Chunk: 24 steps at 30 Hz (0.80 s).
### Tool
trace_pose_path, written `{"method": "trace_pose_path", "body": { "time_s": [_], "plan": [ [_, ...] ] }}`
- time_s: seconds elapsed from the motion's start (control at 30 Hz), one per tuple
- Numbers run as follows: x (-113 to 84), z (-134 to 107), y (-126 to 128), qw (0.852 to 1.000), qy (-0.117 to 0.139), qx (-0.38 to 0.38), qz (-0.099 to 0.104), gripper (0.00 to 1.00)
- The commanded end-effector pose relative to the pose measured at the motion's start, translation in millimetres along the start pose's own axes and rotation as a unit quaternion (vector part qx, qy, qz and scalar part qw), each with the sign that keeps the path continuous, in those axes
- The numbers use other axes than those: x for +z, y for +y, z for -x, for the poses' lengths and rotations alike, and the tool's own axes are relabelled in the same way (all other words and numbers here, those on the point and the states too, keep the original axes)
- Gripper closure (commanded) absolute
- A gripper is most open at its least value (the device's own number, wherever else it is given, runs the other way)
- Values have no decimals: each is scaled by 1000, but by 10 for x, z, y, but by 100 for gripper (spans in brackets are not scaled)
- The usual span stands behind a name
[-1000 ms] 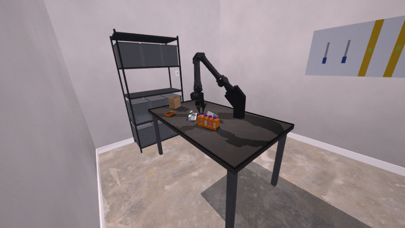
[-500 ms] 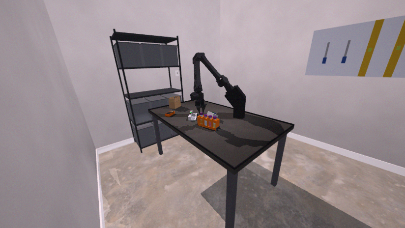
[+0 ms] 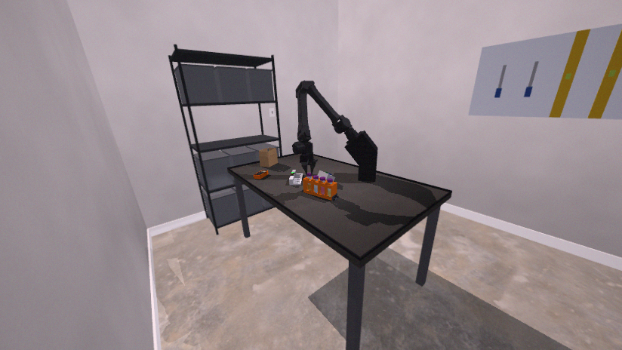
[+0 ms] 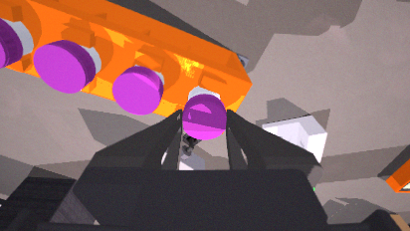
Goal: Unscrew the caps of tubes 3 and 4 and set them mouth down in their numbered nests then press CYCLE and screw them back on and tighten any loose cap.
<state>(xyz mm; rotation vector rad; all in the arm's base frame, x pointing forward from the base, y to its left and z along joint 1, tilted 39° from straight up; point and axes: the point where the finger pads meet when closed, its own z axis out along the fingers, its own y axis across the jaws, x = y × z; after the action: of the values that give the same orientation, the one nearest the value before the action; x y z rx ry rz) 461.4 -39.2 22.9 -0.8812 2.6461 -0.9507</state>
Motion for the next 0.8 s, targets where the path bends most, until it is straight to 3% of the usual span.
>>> {"method": "trace_pose_path", "body": {
  "time_s": [0.0, 0.77],
  "plan": [
    [118, -75, 31, 1000, 9, 0, 3, 100],
    [108, -44, 32, 1000, 8, 4, 2, 100]
  ]
}}
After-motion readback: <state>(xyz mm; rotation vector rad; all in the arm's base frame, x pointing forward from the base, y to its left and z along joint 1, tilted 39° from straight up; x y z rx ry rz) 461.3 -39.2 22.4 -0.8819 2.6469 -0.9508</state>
